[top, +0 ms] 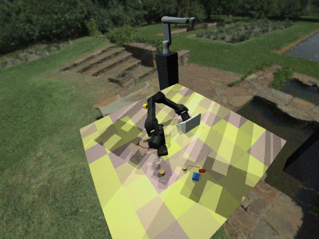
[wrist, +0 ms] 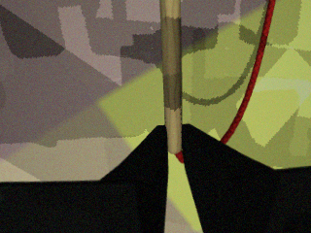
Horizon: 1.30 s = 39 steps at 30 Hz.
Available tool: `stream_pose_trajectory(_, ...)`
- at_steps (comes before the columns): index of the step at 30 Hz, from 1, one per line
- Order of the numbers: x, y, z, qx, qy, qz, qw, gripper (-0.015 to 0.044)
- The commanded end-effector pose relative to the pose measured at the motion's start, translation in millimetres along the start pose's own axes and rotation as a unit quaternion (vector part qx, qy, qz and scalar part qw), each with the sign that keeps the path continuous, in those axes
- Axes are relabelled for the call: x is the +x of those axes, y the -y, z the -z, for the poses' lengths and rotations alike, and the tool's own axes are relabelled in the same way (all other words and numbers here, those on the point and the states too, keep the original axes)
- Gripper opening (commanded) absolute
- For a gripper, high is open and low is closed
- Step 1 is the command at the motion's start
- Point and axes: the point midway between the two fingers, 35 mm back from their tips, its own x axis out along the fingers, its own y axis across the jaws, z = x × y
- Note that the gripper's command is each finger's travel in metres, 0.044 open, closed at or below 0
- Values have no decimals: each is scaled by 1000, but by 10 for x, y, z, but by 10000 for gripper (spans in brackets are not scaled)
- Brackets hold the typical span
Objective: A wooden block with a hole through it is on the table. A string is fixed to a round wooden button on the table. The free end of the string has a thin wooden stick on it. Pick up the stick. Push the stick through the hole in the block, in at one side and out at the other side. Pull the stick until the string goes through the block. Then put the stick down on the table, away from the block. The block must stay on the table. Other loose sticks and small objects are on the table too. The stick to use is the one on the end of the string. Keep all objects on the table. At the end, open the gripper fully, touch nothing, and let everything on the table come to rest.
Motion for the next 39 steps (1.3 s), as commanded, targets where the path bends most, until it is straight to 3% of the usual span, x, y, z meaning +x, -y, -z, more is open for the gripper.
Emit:
stream_pose_trajectory(1,-6,16,-36,65,1,0,998,0)
stream_pose_trajectory(17,-1,67,-154,351,2,0,936,0)
stream_pose_trajectory(36,6,134,-291,647,2,-1,762,0)
stream_pose_trajectory(39,6,137,-296,657,2,-1,754,0)
